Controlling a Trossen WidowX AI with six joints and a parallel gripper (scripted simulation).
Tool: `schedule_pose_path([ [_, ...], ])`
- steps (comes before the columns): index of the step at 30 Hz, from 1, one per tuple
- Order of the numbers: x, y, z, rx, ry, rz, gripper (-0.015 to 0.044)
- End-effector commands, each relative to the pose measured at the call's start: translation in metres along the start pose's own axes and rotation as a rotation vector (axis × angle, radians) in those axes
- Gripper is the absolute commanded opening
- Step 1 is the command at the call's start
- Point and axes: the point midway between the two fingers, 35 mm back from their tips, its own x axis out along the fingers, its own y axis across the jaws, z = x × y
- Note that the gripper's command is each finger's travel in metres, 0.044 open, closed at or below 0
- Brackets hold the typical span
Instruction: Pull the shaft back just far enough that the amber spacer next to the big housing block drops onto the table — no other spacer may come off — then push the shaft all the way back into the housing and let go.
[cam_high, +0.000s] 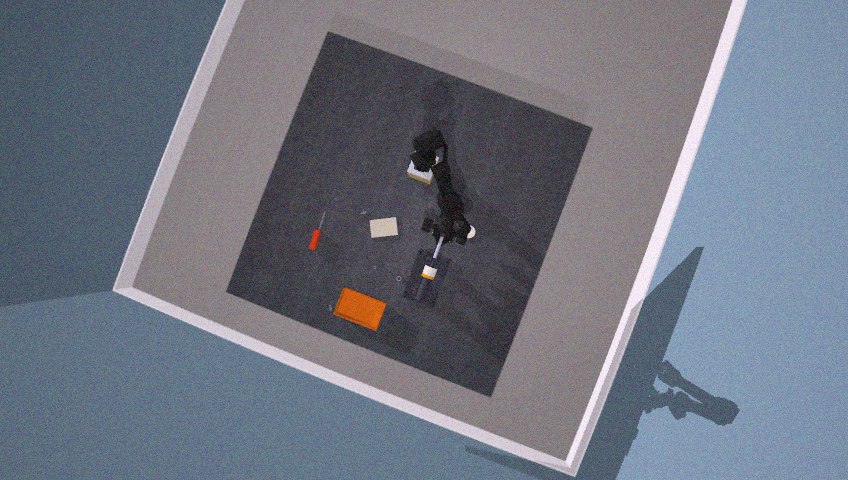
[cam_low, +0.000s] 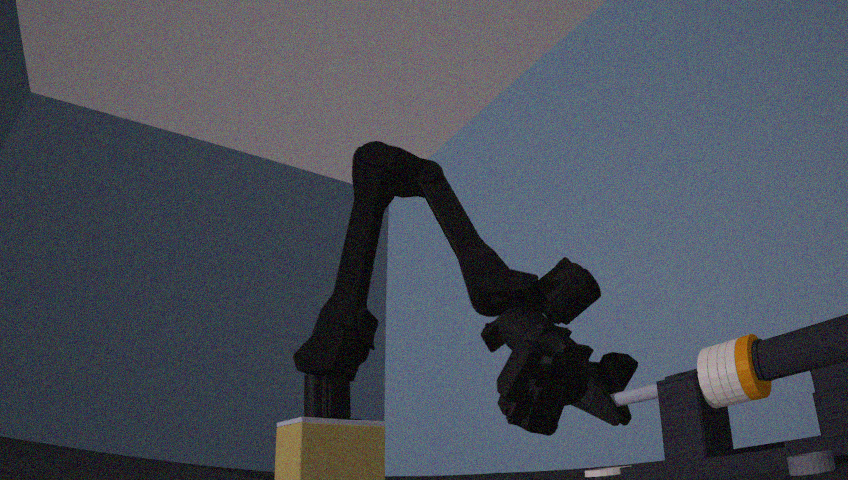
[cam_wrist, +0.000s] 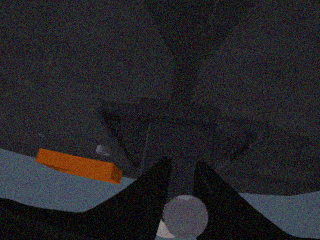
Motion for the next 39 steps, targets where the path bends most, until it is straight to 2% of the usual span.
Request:
schedule_pose_path([
  [1,-0.0007,-0.0001,0.0009,0.002,-0.001,0.0,0.0],
  [39,-0.0035,-0.0001,0.0038,0.002,-0.001,0.0,0.0],
])
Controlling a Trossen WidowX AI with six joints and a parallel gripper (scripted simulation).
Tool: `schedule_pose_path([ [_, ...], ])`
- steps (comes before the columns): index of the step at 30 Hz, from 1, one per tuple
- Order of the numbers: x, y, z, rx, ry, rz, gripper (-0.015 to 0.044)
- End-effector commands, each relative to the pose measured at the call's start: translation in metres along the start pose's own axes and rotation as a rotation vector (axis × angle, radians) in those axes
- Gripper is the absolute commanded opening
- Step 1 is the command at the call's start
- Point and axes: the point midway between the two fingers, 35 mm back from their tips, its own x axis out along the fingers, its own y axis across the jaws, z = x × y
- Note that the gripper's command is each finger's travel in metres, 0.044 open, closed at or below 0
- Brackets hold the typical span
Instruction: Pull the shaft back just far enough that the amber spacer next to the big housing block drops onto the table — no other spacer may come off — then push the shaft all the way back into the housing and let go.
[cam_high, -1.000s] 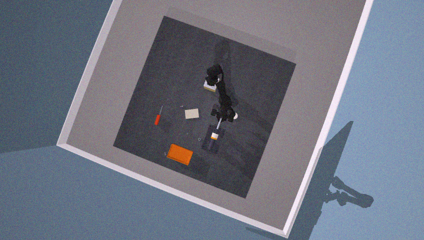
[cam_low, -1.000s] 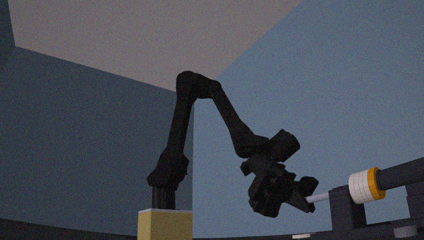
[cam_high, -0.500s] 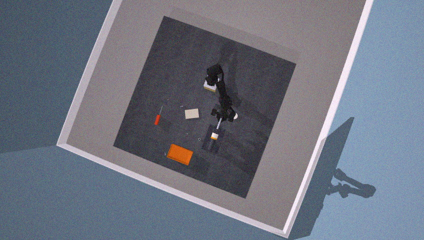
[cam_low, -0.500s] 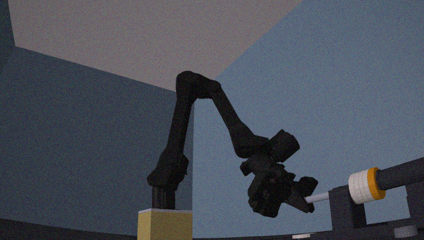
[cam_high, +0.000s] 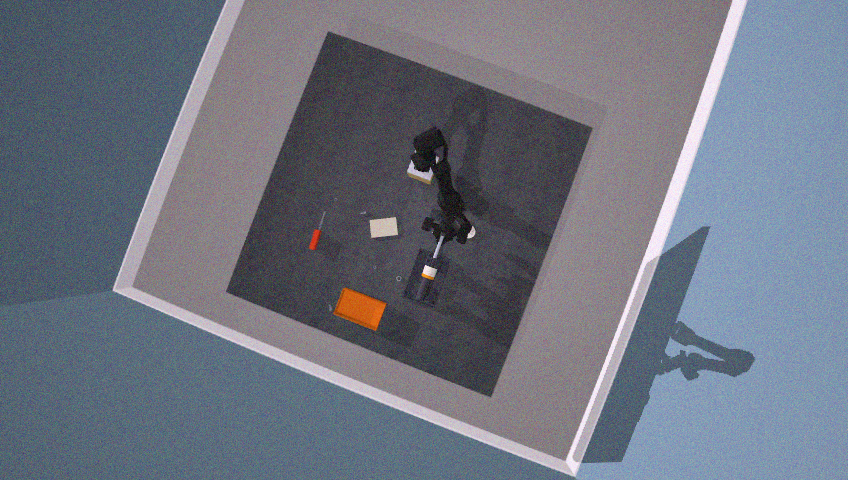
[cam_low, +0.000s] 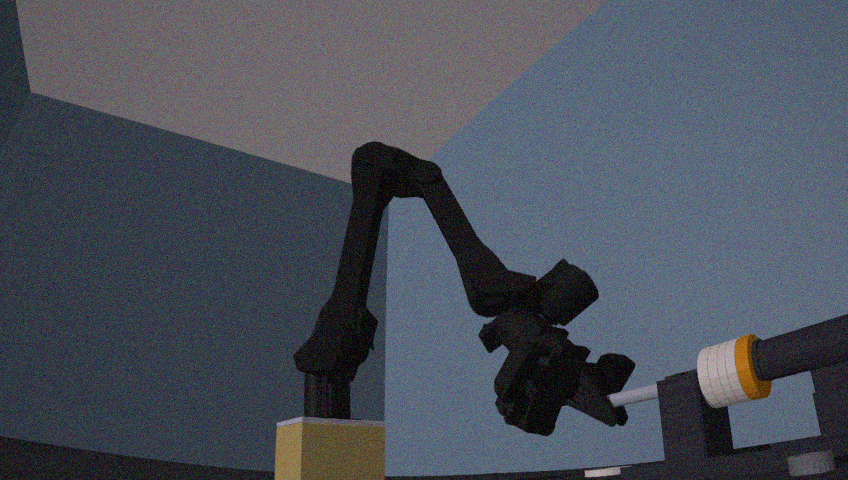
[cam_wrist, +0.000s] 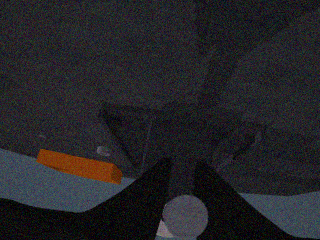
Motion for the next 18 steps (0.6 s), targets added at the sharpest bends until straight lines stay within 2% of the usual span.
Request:
schedule_pose_path([
  [1,-0.0007,-0.0001,0.0009,0.002,-0.001,0.0,0.0],
  [18,-0.0019,-0.0001,0.0022,0.002,-0.001,0.0,0.0],
])
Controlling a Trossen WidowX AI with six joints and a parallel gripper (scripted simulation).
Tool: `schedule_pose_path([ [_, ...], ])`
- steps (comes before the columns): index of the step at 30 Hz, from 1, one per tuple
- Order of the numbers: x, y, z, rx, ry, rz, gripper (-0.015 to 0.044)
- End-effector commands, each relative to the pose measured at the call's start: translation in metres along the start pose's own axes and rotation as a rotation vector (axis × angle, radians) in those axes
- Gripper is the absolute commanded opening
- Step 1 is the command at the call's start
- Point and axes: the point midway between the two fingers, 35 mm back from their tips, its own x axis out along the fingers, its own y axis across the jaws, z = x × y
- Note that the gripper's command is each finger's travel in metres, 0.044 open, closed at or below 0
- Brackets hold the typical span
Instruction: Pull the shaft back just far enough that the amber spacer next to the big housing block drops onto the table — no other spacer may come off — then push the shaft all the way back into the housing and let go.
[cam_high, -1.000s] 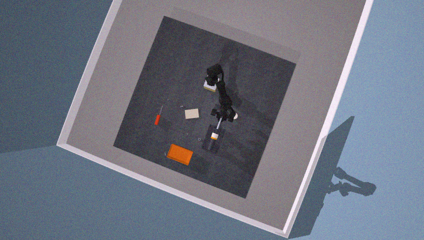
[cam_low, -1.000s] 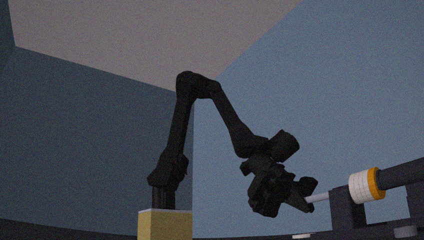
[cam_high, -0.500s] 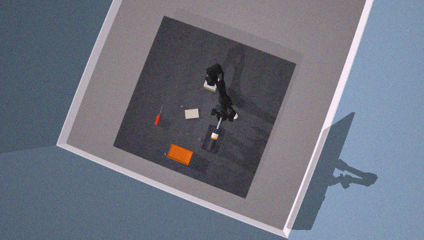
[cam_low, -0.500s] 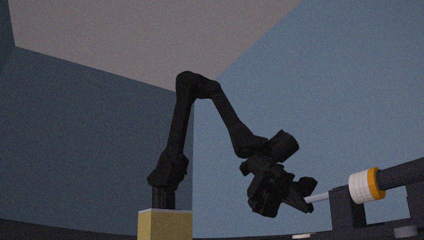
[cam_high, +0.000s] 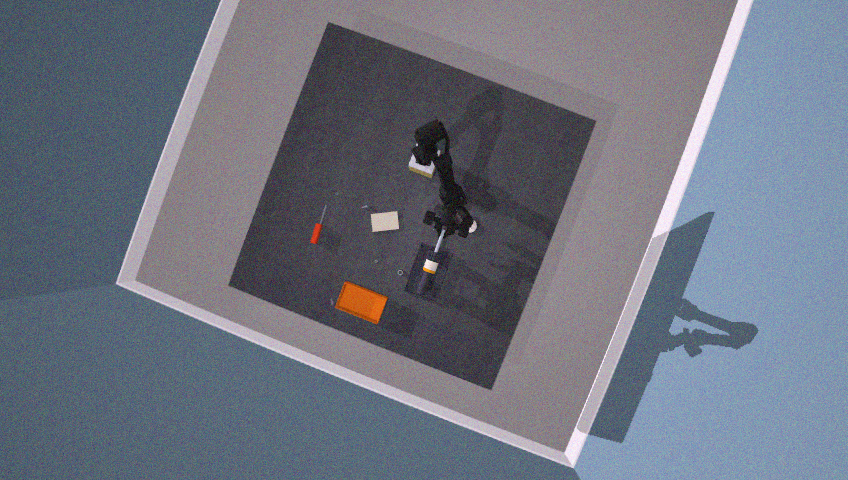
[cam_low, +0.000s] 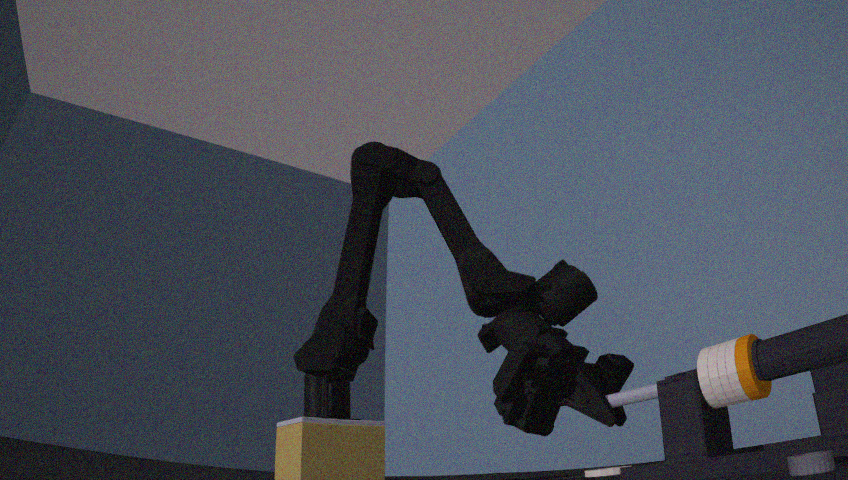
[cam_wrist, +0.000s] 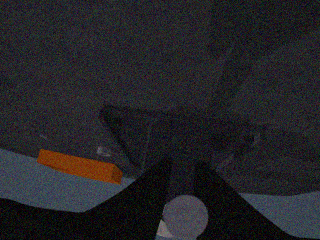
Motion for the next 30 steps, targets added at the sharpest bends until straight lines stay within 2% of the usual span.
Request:
schedule_pose_path([
  [1,-0.0007,-0.0001,0.0009,0.002,-0.001,0.0,0.0],
  [30,-0.0028,-0.0001,0.0031,0.002,-0.001,0.0,0.0],
])
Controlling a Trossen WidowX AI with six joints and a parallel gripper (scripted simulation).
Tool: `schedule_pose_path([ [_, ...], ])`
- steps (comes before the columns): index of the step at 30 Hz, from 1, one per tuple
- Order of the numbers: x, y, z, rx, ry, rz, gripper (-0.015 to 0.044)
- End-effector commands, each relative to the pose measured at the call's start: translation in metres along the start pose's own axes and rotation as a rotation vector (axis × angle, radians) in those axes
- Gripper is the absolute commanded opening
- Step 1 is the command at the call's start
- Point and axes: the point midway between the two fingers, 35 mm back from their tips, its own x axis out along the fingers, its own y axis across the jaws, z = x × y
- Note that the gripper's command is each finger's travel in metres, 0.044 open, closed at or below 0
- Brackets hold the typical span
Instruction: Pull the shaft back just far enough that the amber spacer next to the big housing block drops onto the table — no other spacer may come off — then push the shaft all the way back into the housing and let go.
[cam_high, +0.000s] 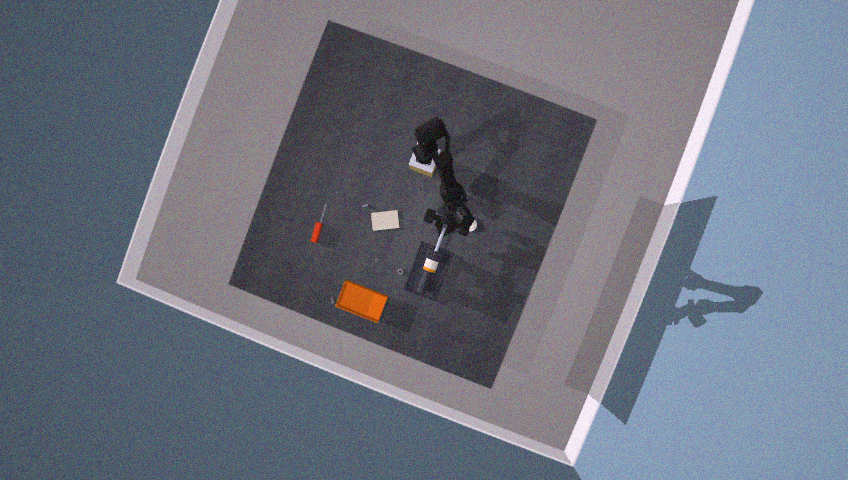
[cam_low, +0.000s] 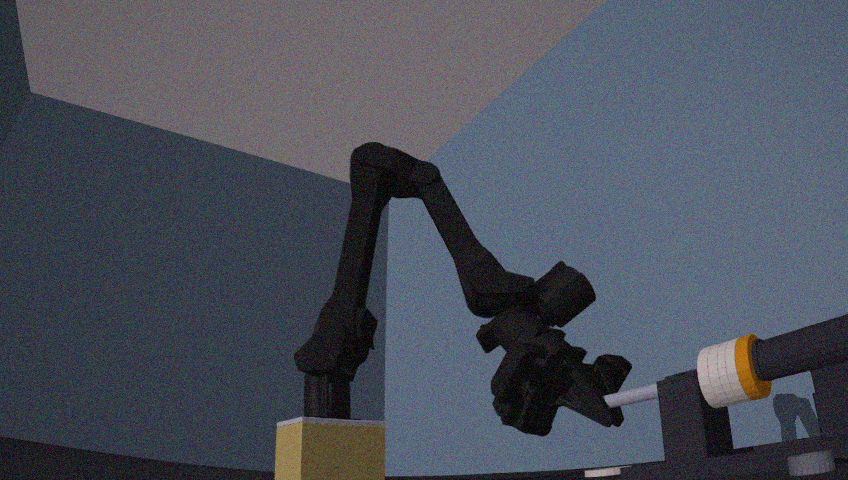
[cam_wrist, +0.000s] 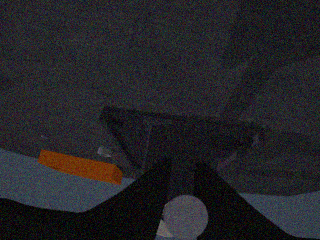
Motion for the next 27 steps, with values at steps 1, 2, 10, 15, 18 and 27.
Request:
schedule_pose_path([
  [1,-0.0007,-0.0001,0.0009,0.002,-0.001,0.0,0.0],
  [2,-0.0007,-0.0001,0.001,0.002,-0.001,0.0,0.0],
  [10,-0.0013,-0.0001,0.0016,0.002,-0.001,0.0,0.0],
  [15,-0.0017,-0.0001,0.002,0.002,-0.001,0.0,0.0],
  [18,-0.0019,-0.0001,0.0022,0.002,-0.001,0.0,0.0],
  [27,-0.0026,-0.0001,0.0029,0.002,-0.001,0.0,0.0],
])
